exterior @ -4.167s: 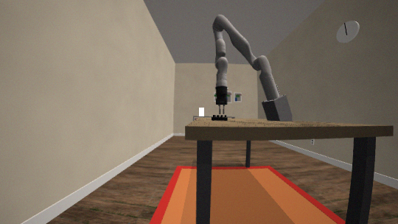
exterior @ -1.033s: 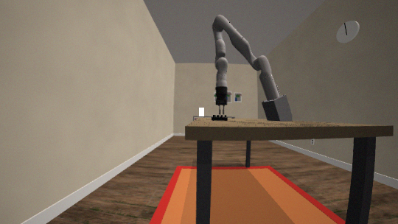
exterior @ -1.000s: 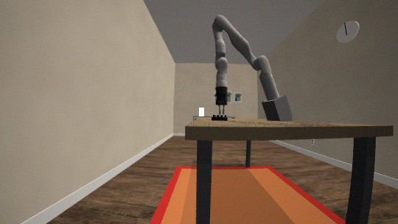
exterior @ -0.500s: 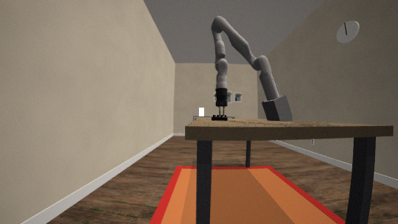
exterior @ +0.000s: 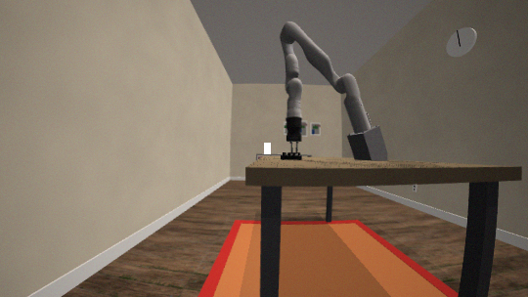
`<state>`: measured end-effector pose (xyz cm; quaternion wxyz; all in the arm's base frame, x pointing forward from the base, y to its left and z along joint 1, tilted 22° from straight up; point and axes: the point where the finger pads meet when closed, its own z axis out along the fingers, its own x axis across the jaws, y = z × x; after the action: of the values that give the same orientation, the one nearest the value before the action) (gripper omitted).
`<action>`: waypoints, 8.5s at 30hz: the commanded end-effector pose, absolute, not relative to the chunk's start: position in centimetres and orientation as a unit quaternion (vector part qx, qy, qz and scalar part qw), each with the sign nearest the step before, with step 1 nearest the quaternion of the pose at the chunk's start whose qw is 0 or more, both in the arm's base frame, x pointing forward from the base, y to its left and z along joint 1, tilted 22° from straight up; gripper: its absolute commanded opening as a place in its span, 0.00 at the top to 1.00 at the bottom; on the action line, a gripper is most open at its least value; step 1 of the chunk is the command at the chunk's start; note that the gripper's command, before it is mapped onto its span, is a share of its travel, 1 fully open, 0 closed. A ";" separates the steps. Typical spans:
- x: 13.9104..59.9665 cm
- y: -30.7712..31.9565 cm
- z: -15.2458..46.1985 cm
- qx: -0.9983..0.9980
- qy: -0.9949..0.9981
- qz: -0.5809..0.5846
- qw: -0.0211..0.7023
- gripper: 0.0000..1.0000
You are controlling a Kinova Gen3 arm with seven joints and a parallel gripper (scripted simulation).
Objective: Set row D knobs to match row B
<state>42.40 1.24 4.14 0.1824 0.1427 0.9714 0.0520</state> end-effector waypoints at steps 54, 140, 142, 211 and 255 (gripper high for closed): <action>42.7 1.3 4.2 0.147 0.970 0.055 0.185 0.70; 42.5 1.3 4.1 -0.280 0.941 -0.029 0.189 0.70; 42.5 1.3 4.1 -0.298 0.935 -0.033 0.188 0.70; 42.5 1.3 4.1 -0.581 0.791 -0.091 0.168 0.70; 42.4 1.3 4.4 -0.581 0.791 -0.091 0.168 0.54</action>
<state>42.62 1.26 4.24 0.1687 -0.5768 0.7941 -0.0911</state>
